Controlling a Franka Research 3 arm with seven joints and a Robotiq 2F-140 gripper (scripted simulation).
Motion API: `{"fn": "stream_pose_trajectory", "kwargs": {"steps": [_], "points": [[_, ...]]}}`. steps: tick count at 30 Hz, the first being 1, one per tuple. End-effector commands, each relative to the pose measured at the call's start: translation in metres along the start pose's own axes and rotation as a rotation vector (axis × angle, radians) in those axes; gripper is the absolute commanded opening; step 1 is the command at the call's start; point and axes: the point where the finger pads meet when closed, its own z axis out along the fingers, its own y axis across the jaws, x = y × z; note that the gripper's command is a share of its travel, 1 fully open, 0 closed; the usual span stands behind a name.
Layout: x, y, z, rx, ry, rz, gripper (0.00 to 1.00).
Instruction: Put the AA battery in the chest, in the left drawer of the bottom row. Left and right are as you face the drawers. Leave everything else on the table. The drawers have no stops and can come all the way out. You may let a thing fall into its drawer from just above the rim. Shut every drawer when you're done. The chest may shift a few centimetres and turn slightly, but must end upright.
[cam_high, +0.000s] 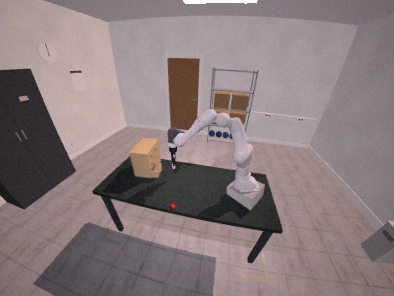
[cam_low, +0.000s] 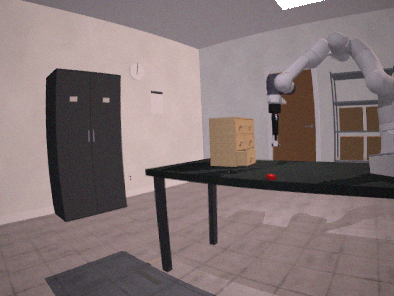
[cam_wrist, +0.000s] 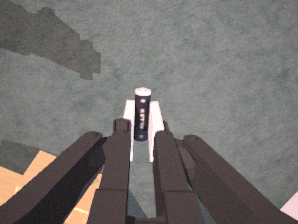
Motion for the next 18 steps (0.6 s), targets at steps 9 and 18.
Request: {"fn": "stream_pose_trajectory", "kwargs": {"steps": [9, 18], "points": [[-0.002, -0.013, 0.004, 0.014, 0.012, 0.152, 0.15], [-0.003, -0.022, 0.007, 0.021, 0.015, 0.215, 0.15]]}}
